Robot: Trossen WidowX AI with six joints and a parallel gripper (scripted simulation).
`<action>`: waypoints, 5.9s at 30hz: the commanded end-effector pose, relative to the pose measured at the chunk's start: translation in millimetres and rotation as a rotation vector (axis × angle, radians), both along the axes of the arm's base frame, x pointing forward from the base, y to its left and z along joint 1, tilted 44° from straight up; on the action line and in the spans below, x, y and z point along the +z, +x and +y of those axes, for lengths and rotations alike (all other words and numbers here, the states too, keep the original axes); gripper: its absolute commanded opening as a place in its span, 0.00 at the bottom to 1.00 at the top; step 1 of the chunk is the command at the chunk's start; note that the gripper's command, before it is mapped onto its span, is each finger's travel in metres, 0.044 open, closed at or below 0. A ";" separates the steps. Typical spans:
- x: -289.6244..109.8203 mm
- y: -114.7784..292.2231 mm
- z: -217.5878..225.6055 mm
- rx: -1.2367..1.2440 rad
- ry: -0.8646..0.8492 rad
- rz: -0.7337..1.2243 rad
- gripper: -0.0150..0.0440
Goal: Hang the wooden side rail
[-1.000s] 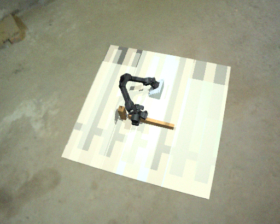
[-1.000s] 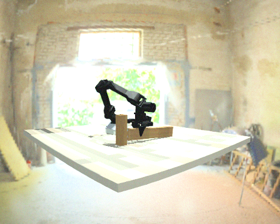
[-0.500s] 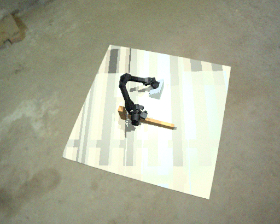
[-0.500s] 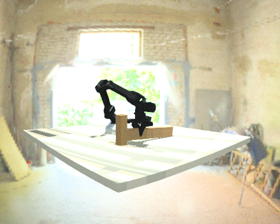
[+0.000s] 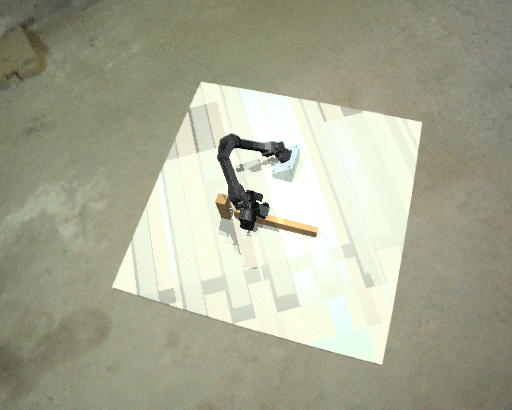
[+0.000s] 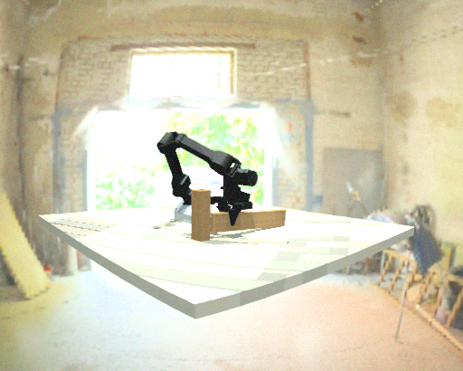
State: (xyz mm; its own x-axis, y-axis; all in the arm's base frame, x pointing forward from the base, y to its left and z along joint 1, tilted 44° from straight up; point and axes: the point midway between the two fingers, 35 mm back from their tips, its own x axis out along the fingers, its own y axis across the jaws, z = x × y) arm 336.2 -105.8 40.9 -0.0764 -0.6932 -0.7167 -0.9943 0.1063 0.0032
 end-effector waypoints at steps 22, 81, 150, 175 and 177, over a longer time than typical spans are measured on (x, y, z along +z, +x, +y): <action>5.1 1.4 -1.0 0.008 -0.002 -0.003 0.25; 9.6 1.0 -5.8 0.008 -0.002 -0.003 0.25; 14.8 0.2 -11.4 0.008 -0.003 -0.003 0.25; 15.6 -1.1 -14.1 0.008 -0.003 -0.003 0.25; 15.4 -1.1 -14.3 0.008 -0.003 -0.003 0.25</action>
